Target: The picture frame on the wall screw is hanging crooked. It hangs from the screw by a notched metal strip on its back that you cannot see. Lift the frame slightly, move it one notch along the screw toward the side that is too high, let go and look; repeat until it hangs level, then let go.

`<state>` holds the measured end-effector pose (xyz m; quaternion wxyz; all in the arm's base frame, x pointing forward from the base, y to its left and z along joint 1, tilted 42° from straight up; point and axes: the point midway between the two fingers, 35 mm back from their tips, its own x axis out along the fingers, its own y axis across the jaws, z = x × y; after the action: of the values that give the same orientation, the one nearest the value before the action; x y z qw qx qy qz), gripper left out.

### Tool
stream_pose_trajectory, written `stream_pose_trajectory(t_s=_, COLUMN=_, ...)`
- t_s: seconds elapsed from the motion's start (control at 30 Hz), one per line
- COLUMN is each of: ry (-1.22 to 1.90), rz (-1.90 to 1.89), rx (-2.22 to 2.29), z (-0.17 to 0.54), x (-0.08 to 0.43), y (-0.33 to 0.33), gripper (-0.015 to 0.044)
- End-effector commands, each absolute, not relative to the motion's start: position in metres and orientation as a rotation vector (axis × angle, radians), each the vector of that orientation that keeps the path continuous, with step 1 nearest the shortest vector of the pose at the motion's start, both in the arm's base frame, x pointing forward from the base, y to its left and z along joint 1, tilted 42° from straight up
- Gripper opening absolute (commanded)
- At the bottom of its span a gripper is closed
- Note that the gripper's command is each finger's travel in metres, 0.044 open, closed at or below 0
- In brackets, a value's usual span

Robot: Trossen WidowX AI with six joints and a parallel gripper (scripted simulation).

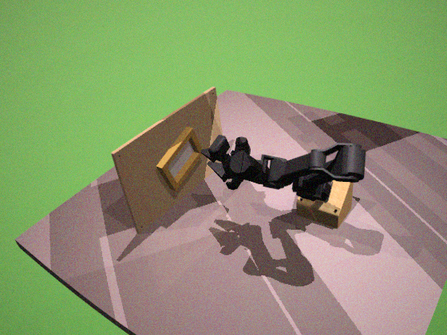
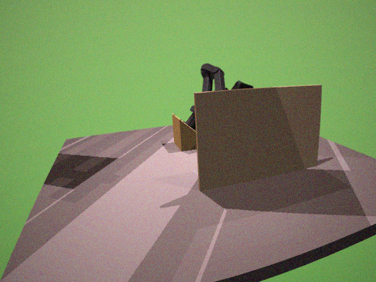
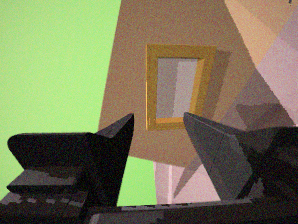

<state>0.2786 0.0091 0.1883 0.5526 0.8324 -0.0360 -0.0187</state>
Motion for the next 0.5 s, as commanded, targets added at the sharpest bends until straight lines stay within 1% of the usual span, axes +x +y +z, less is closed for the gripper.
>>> stream_pose_trajectory(t_s=0.0, ry=-0.089, rz=-0.045, rx=1.972, z=0.19, x=0.282, y=0.009, gripper=0.026)
stream_pose_trajectory(t_s=0.13, ry=-0.09, rz=-0.044, rx=1.972, z=0.194, x=0.299, y=0.008, gripper=0.026)
stream_pose_trajectory(t_s=0.4, ry=-0.092, rz=-0.042, rx=1.972, z=0.191, x=0.354, y=0.003, gripper=0.026)
stream_pose_trajectory(t_s=0.47, ry=-0.092, rz=-0.041, rx=1.972, z=0.19, x=0.358, y=0.002, gripper=0.026)
